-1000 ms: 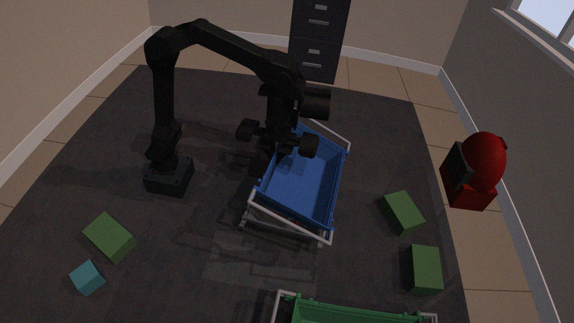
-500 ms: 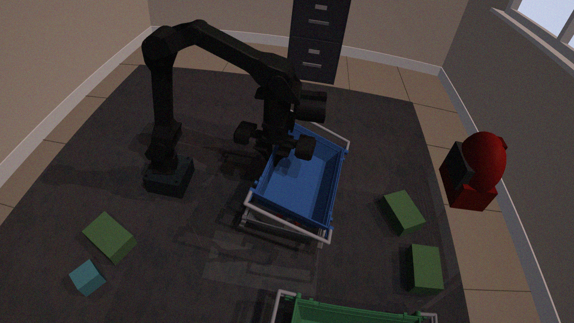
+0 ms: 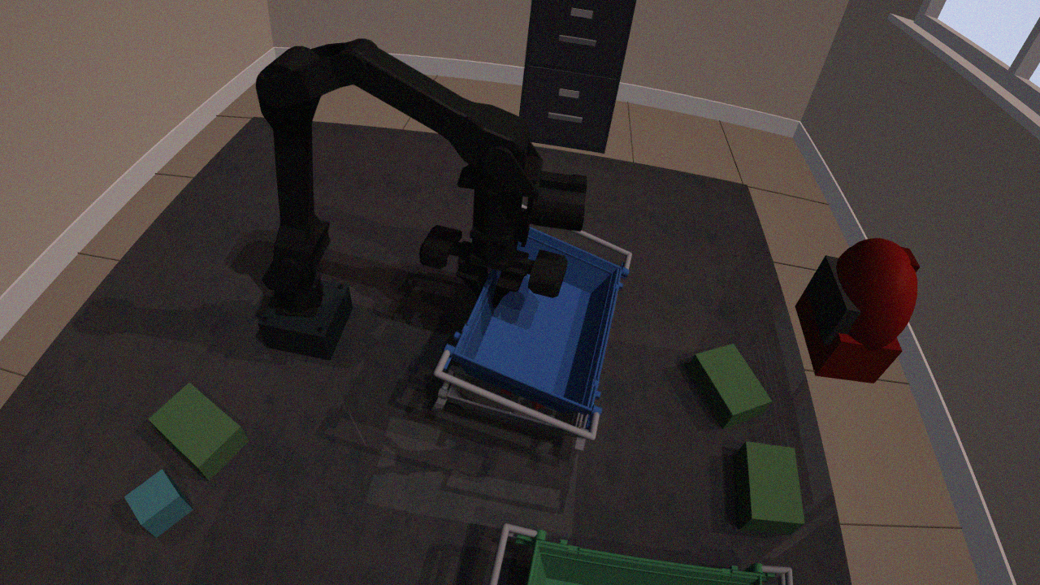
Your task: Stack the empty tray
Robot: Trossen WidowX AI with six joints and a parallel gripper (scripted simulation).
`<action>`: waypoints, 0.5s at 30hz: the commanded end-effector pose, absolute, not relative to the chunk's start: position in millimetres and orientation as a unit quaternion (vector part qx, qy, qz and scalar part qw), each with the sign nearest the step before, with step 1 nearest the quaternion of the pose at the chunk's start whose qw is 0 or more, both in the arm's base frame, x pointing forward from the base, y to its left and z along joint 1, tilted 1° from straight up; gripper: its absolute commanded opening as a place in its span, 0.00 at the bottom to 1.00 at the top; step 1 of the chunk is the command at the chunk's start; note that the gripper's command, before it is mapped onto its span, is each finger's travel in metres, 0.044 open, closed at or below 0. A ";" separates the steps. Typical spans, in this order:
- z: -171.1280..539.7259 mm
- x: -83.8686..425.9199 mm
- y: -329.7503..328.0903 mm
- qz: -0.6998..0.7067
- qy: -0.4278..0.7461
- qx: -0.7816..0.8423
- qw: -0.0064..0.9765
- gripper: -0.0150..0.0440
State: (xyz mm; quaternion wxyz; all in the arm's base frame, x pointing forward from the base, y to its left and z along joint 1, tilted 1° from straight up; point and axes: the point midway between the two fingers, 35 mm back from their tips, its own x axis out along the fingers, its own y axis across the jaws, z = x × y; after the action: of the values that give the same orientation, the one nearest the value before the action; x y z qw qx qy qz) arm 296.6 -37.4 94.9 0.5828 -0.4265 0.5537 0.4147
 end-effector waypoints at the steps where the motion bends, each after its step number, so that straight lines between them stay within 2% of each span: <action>1: 88.6 294.9 -35.9 0.416 0.554 -0.426 0.582 0.25; 15: 74.4 291.9 -34.6 0.416 0.554 -0.426 0.582 0.25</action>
State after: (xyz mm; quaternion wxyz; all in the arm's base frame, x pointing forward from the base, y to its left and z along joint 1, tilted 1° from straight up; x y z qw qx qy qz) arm 292.4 -35.8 79.2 0.5824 -0.4262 0.5538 0.4152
